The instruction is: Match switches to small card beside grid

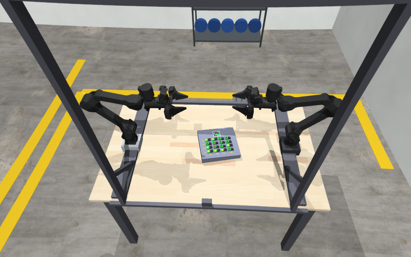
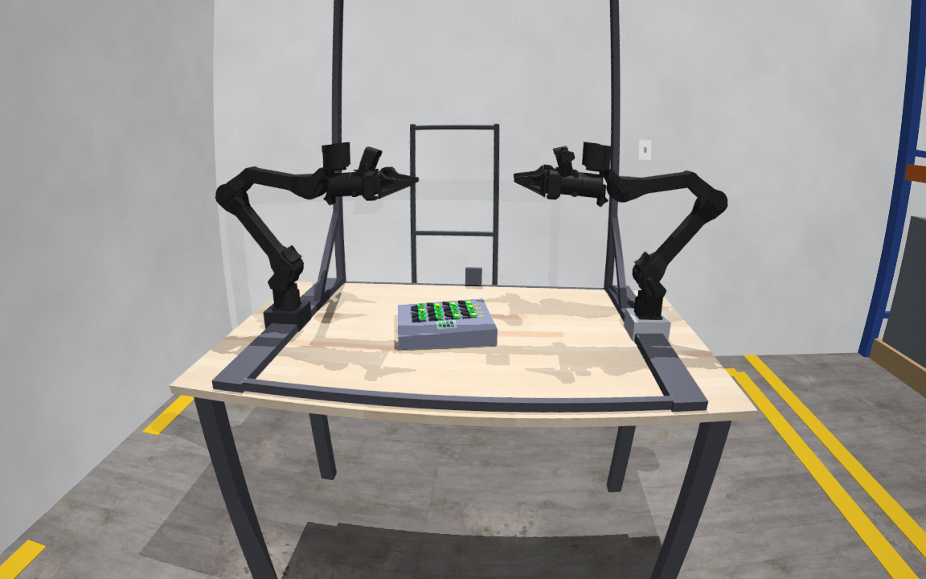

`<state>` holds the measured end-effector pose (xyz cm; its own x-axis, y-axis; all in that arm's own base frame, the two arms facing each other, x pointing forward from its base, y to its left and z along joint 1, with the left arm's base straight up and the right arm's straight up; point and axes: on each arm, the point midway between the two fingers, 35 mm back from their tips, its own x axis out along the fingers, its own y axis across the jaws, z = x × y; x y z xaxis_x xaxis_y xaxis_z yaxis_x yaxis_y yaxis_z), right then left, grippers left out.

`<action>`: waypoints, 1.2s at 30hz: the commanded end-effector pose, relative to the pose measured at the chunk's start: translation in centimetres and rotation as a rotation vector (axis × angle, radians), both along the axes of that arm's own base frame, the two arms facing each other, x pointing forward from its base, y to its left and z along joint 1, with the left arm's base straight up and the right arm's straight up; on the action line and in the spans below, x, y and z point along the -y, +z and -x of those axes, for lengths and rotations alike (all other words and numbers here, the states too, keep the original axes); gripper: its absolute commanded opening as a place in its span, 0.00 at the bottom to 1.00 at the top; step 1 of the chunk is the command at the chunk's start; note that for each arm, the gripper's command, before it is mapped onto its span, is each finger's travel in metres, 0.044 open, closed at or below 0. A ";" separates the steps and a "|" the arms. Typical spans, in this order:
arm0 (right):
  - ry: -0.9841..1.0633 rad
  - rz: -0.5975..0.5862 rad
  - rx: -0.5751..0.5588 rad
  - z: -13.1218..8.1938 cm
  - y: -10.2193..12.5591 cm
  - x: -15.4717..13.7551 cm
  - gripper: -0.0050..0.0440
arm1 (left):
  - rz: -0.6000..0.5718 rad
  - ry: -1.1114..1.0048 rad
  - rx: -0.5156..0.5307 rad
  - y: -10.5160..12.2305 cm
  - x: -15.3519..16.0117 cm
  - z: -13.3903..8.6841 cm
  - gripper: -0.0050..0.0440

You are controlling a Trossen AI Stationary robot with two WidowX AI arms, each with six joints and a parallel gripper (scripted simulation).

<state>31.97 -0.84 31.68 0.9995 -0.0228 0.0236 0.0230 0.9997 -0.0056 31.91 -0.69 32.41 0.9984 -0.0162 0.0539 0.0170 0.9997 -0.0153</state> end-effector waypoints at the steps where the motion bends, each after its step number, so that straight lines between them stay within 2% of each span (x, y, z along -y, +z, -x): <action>1: -0.002 0.000 0.024 0.2 0.9 0.0 0.92 | -0.001 -0.002 0.022 0.8 0.0 0.2 0.92; 4: -0.002 0.000 0.024 0.2 0.9 0.0 0.92 | -0.001 -0.002 0.022 0.8 0.0 0.2 0.92; 8: 0.003 0.004 -0.033 0.3 -0.8 0.5 0.92 | -0.005 -0.003 -0.051 -1.4 -0.5 -0.5 0.92; 17: 0.037 0.009 -0.387 0.2 -10.3 3.6 0.92 | -0.027 -0.009 -0.391 -10.2 -3.9 -4.4 0.92; 19: 0.037 0.009 -0.387 0.2 -10.3 3.6 0.92 | -0.027 -0.009 -0.391 -10.2 -3.9 -4.4 0.92; 23: 0.050 0.017 -0.505 -0.2 -13.0 5.1 0.92 | -0.032 -0.012 -0.527 -14.1 -5.2 -6.0 0.92; 28: 0.064 0.018 -0.635 -0.4 -16.6 6.3 0.92 | -0.037 -0.014 -0.649 -17.5 -6.4 -7.4 0.92; 32: 0.069 0.018 -0.687 -0.4 -18.0 6.8 0.92 | -0.039 -0.015 -0.704 -19.1 -6.9 -8.0 0.92; 36: 0.070 0.018 -0.695 -0.5 -18.2 6.9 0.92 | -0.041 -0.011 -0.719 -19.5 -7.1 -8.2 0.92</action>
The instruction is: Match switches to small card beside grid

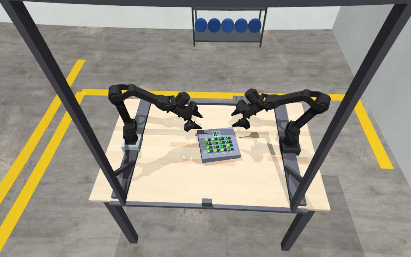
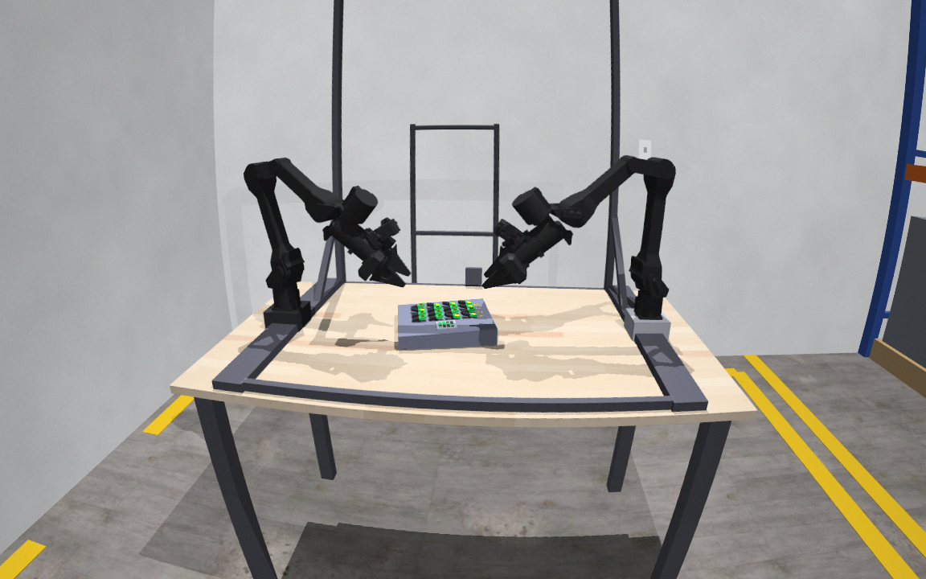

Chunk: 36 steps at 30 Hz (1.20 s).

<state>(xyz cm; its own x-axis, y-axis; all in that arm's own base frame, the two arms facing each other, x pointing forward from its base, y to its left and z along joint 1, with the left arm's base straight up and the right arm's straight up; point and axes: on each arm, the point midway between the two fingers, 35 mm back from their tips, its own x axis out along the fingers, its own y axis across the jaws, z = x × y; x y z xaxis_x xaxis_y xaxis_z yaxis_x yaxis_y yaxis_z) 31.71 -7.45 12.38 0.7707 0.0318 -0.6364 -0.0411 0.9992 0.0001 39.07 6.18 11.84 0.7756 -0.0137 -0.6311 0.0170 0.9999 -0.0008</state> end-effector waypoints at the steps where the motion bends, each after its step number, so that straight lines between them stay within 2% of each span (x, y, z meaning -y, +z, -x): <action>1: 0.015 0.010 0.015 -0.7 0.9 0.3 0.92 | -0.010 -0.013 0.007 0.7 -0.2 -1.1 0.92; 17: 0.013 0.009 0.012 -0.5 0.7 0.1 0.92 | -0.006 -0.011 0.008 0.7 0.0 -0.8 0.92; 20: 0.010 0.009 0.016 -1.0 0.9 0.0 0.77 | -0.012 -0.012 0.031 1.8 0.2 -0.9 0.92; 22: -0.009 -0.007 0.006 -1.1 0.8 -0.2 0.67 | -0.010 -0.008 0.024 1.9 0.5 -0.4 0.92; 26: -0.077 -0.064 -0.025 -1.6 0.5 -0.7 0.48 | -0.013 -0.005 0.035 3.6 1.7 1.1 0.92; 32: -0.247 -0.200 -0.095 -3.1 0.0 -2.1 0.18 | -0.021 0.002 0.106 8.9 4.4 5.2 0.92; 34: -0.247 -0.200 -0.095 -3.1 0.0 -2.1 0.18 | -0.021 0.002 0.106 8.9 4.4 5.2 0.92; 36: -0.303 -0.245 -0.118 -3.6 -0.2 -2.6 0.10 | -0.020 0.004 0.124 10.1 5.1 6.9 0.92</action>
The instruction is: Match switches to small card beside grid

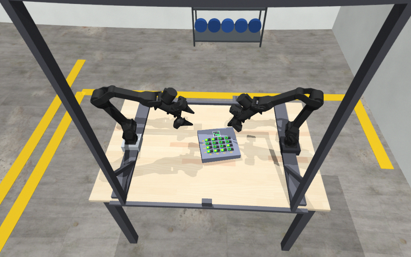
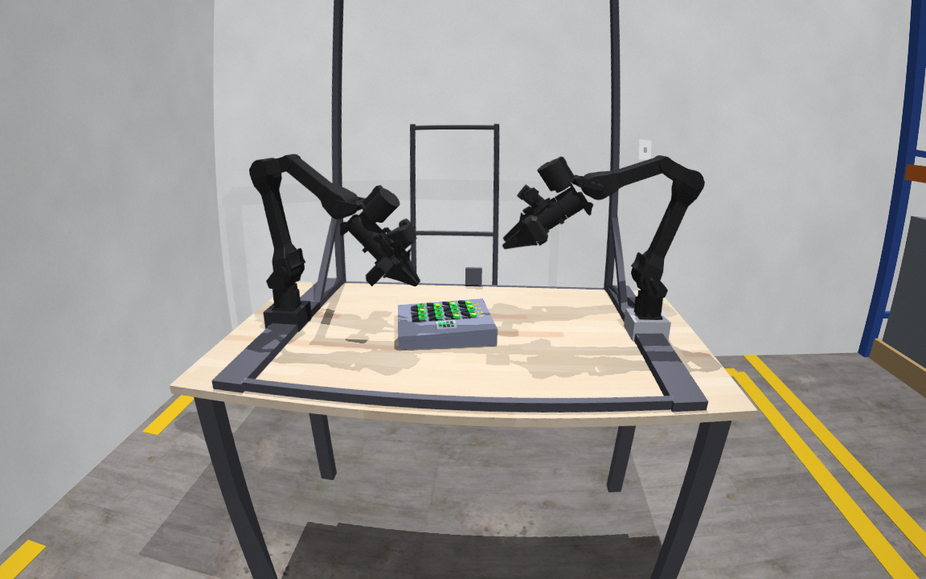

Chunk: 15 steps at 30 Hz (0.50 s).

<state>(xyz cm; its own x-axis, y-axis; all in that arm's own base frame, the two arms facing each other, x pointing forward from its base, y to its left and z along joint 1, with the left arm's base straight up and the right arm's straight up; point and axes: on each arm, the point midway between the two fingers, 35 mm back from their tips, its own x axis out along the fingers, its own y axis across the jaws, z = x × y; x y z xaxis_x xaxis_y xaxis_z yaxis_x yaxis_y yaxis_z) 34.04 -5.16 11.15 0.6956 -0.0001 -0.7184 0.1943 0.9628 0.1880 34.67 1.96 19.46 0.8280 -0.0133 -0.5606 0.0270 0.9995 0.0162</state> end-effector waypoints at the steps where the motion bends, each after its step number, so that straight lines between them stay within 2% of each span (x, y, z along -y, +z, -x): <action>1: -0.108 -0.065 -0.018 -1.5 1.0 -0.5 0.10 | -0.003 0.016 0.044 3.0 1.2 3.3 0.92; 4: -0.192 -0.131 -0.054 -2.3 0.7 -1.2 0.10 | 0.001 0.019 0.086 4.9 1.9 5.5 0.92; 10: -0.397 -0.291 -0.140 -4.1 0.0 -2.9 0.10 | 0.014 0.024 0.134 6.5 2.7 9.8 0.92; 13: -0.500 -0.371 -0.184 -5.0 -0.4 -3.6 0.10 | 0.019 0.025 0.150 6.9 2.9 11.0 0.92; 15: -0.500 -0.371 -0.184 -5.0 -0.4 -3.6 0.10 | 0.019 0.025 0.150 6.9 2.9 11.0 0.92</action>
